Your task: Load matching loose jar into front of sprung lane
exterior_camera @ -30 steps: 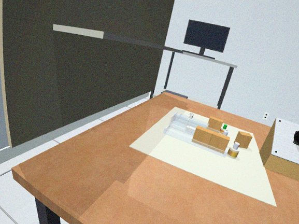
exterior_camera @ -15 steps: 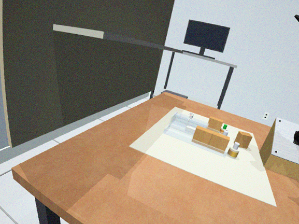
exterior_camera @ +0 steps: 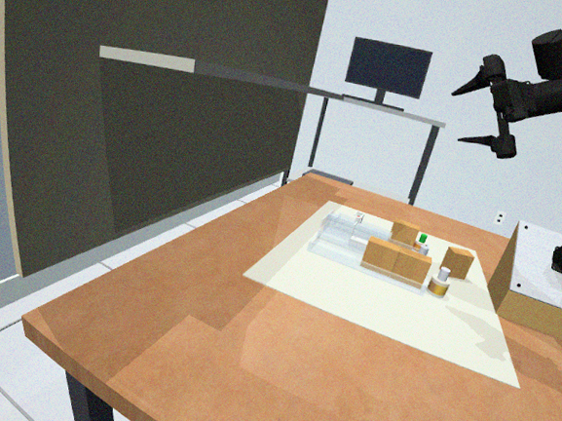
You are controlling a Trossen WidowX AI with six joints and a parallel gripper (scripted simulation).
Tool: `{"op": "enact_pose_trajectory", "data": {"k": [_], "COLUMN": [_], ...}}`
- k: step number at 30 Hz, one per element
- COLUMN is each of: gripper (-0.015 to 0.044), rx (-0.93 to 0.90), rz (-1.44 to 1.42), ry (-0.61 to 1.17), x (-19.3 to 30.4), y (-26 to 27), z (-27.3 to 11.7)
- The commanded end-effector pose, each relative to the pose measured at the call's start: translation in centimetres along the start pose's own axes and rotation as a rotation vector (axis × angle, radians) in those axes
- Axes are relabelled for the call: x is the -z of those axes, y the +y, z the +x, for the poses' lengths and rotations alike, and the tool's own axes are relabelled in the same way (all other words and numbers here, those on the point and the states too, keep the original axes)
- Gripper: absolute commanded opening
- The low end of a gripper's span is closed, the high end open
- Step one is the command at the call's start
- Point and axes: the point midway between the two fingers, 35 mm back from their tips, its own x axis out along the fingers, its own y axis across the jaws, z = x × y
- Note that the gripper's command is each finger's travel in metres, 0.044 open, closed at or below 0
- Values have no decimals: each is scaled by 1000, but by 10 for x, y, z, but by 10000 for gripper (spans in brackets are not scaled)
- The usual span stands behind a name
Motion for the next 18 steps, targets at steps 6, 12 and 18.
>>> {"op": "enact_pose_trajectory", "data": {"k": [6,12,18], "gripper": [440,440,440], "rx": [-556,-862,-958], "rz": [526,887,1025], "ry": [194,491,646], "x": [38,60,65], "y": [133,224,258], "z": [71,77,70]}}
